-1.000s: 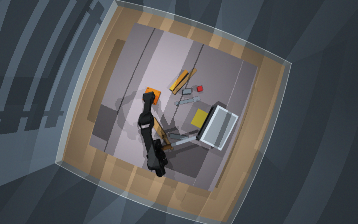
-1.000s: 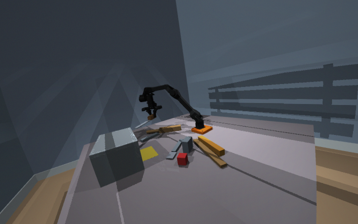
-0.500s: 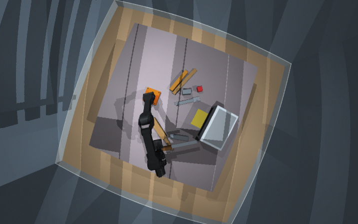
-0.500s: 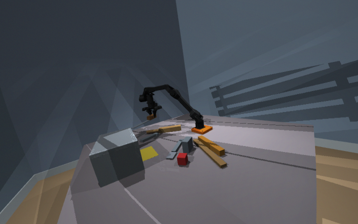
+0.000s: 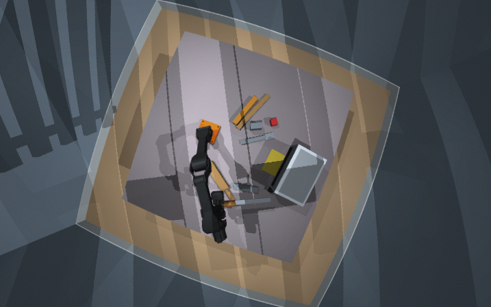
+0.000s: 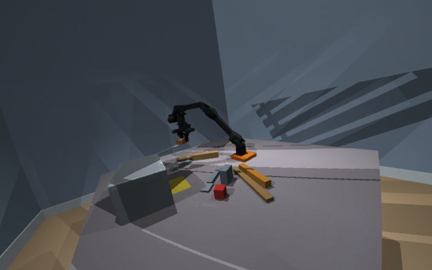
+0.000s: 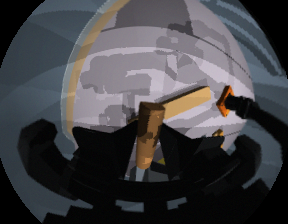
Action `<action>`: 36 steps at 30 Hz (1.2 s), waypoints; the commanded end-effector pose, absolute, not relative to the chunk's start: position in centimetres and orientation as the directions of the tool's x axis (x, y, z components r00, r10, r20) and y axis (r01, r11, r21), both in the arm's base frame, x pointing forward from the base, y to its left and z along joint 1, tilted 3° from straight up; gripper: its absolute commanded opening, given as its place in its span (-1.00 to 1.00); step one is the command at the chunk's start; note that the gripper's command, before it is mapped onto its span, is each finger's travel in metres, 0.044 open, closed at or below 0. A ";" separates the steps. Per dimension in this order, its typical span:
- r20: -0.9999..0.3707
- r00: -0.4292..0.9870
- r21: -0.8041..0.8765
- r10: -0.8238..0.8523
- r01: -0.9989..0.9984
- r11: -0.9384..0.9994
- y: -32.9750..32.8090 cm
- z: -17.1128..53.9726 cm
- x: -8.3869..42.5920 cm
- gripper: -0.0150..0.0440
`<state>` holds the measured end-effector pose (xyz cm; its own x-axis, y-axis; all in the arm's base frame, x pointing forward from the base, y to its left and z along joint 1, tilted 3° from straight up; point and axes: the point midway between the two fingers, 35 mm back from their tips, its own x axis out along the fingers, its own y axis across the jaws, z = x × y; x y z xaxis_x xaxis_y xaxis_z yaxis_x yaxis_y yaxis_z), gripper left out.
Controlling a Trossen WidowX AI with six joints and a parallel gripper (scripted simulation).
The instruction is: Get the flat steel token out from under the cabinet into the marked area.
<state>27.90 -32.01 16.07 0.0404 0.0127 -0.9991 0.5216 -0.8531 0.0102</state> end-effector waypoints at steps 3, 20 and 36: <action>-0.999 0.048 0.010 0.015 0.476 -0.879 -32.0 16.2 28.0 -0.49; -0.999 0.048 0.003 0.015 0.354 -0.935 -32.0 16.2 27.9 -0.49; -0.999 0.048 -0.003 0.015 0.233 -0.972 -32.0 16.2 27.9 -0.49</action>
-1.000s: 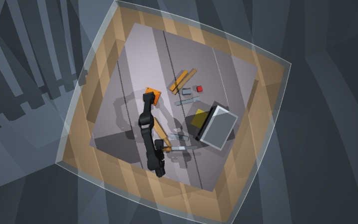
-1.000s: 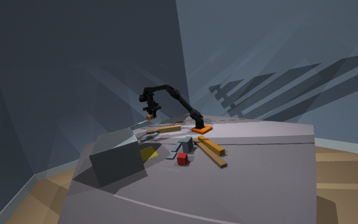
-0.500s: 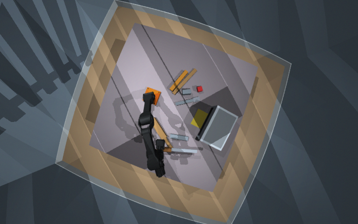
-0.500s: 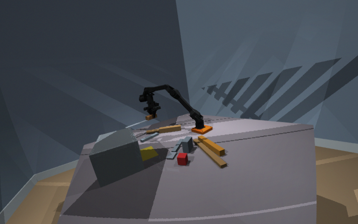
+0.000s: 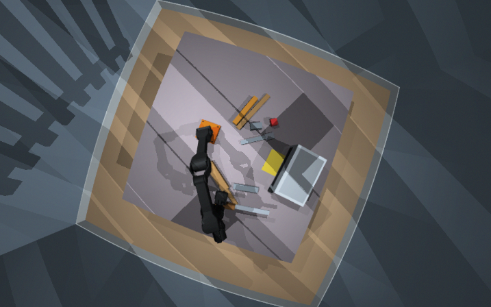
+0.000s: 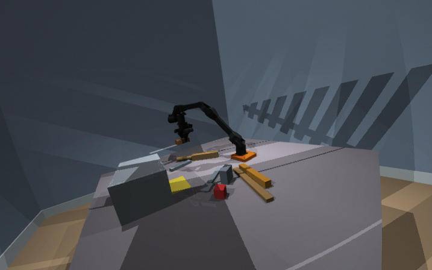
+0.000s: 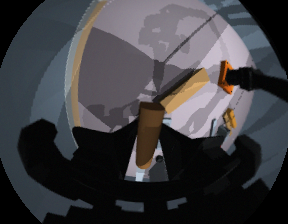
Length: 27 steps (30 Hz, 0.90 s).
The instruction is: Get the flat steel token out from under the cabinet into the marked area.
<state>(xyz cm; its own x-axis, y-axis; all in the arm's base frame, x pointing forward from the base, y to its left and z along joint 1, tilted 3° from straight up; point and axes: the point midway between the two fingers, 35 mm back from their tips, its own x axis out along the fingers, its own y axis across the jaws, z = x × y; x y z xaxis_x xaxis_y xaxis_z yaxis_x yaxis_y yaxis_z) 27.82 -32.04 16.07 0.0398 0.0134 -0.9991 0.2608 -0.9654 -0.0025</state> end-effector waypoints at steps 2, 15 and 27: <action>-0.999 0.048 -0.004 0.015 0.218 -0.976 -32.0 16.2 27.9 -0.49; -0.999 0.048 -0.007 0.015 0.167 -0.986 -31.8 16.2 27.8 -0.49; -0.999 0.048 -0.008 0.015 0.157 -0.988 -31.1 16.2 27.5 -0.49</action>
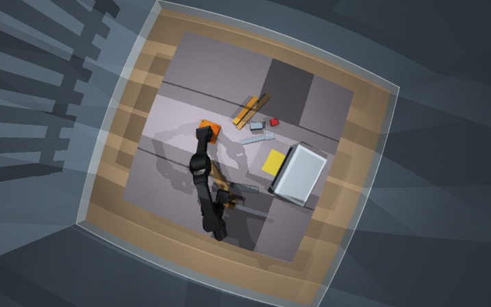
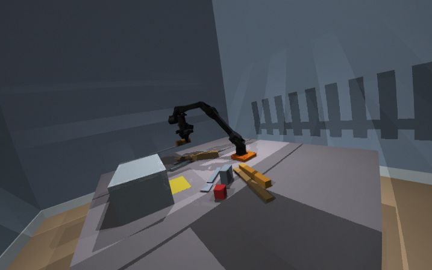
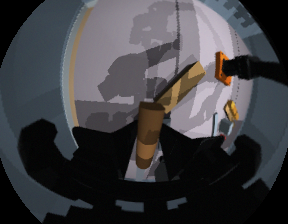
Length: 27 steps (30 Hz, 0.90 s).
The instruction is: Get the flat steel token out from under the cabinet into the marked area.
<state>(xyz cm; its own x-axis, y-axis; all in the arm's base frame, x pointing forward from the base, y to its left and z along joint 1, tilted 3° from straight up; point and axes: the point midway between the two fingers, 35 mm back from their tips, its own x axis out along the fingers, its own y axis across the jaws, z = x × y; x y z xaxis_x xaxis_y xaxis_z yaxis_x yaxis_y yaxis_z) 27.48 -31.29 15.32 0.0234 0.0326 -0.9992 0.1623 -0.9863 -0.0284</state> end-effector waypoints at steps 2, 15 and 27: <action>-0.999 0.048 -0.008 0.016 0.155 -0.988 -31.0 16.2 27.5 -0.49; -0.999 0.047 -0.009 0.016 0.147 -0.989 -30.1 16.2 27.2 -0.49; -0.999 0.047 -0.010 0.017 0.142 -0.990 -29.3 16.2 26.9 -0.49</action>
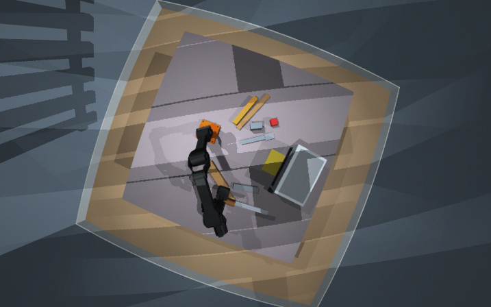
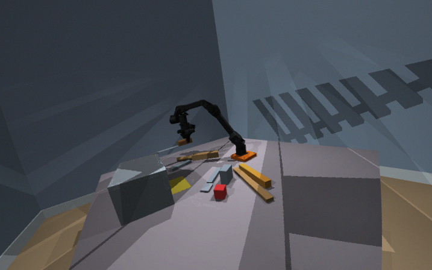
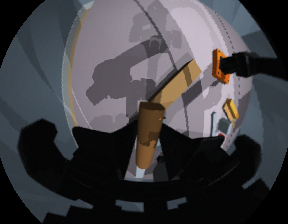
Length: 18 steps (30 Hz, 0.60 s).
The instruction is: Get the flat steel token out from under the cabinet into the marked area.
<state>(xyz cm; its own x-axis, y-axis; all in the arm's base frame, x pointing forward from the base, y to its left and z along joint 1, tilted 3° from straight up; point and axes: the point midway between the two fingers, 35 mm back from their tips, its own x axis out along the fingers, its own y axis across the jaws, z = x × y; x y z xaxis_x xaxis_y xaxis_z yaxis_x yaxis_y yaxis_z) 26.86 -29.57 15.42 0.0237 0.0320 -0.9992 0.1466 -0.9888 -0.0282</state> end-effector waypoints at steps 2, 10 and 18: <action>-0.999 0.047 -0.010 0.017 0.142 -0.990 -29.2 16.2 26.9 -0.49; -0.999 0.047 -0.010 0.017 0.139 -0.990 -28.6 16.2 26.7 -0.49; -0.999 0.047 -0.011 0.018 0.138 -0.990 -28.0 16.2 26.4 -0.49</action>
